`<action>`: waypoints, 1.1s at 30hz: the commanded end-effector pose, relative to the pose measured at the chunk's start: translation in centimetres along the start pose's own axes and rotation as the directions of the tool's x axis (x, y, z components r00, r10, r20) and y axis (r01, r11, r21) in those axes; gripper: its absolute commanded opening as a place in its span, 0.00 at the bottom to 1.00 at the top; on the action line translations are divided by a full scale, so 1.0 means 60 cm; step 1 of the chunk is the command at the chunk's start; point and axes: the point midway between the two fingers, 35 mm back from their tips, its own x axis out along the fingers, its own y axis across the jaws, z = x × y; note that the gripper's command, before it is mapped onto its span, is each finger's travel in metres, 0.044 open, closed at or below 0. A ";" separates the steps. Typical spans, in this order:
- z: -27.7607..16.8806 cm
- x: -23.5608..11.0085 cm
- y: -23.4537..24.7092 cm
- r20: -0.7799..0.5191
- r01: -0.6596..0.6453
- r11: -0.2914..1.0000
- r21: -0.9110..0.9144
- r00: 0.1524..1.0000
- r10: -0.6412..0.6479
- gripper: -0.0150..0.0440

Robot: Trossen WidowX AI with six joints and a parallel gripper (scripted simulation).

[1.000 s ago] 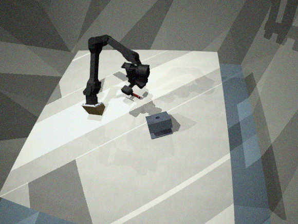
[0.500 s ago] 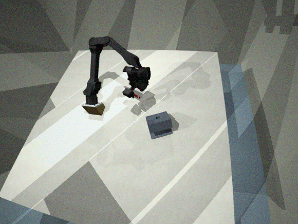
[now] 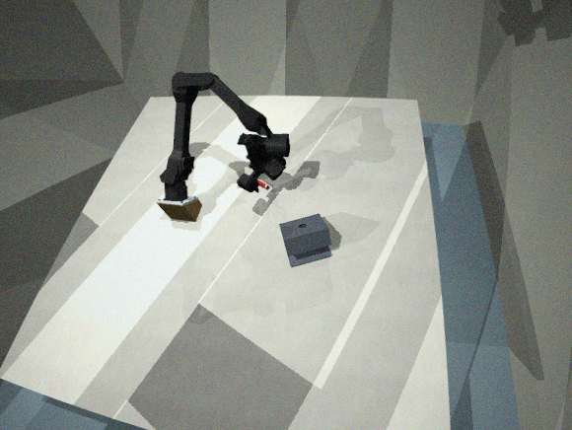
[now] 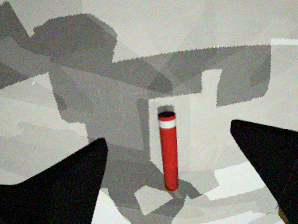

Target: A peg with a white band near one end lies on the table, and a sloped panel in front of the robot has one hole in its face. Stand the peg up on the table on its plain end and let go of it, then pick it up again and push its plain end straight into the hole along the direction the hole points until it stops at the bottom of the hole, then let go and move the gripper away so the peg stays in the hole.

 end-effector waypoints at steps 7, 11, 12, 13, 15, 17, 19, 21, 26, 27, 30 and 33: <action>-0.005 0.028 -0.002 -0.007 -0.005 1.000 0.009 1.000 0.005 1.00; -0.007 0.036 -0.002 -0.008 -0.006 1.000 0.009 1.000 0.006 1.00; -0.007 0.036 -0.002 -0.008 -0.006 1.000 0.009 1.000 0.006 1.00; -0.007 0.036 -0.002 -0.008 -0.006 1.000 0.009 1.000 0.006 0.96; -0.007 0.036 -0.002 -0.008 -0.006 1.000 0.009 1.000 0.006 0.87; -0.007 0.036 -0.002 -0.008 -0.006 1.000 0.009 1.000 0.006 0.78; -0.007 0.036 -0.002 -0.008 -0.006 1.000 0.009 1.000 0.006 0.69; -0.007 0.036 -0.002 -0.008 -0.006 1.000 0.009 1.000 0.006 0.60; -0.007 0.036 -0.002 -0.008 -0.006 1.000 0.009 1.000 0.006 0.44; -0.007 0.036 -0.002 -0.008 -0.006 1.000 0.009 1.000 0.006 0.44; -0.007 0.036 -0.002 -0.008 -0.006 1.000 0.009 1.000 0.006 0.44; -0.007 0.036 -0.002 -0.008 -0.006 1.000 0.009 1.000 0.006 0.44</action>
